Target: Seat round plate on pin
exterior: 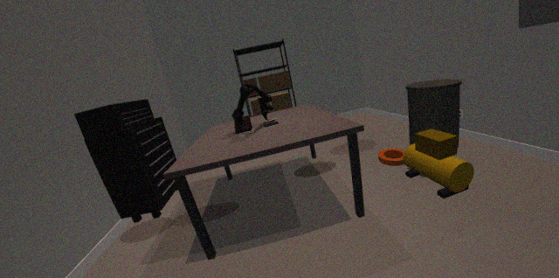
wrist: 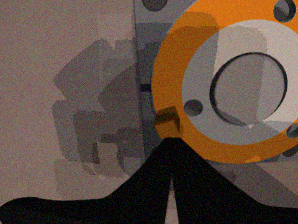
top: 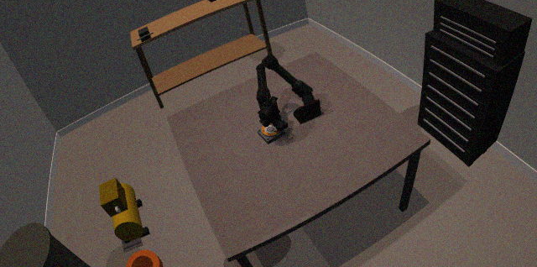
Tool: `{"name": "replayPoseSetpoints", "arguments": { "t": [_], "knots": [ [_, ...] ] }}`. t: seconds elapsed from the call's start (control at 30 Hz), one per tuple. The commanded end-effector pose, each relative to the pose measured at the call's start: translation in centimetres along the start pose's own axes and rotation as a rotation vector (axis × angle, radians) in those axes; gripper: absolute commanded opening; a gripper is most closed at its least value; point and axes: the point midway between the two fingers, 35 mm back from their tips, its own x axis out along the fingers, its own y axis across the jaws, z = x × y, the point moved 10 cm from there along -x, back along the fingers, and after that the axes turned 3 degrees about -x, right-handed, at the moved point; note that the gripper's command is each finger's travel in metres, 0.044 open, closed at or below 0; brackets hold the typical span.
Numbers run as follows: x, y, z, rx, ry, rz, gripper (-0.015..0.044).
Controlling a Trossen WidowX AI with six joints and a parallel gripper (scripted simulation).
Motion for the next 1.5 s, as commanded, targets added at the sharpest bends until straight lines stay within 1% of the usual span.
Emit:
{"name": "replayPoseSetpoints", "arguments": {
  "t": [0.0, 1.47],
  "knots": [
    [0.1, 0.5, 0.6, 0.014, -0.008, 0.005, 0.0000],
    [0.0, 0.8, 1.6, 0.015, -0.009, 0.005, 0.0000]
  ]
}}
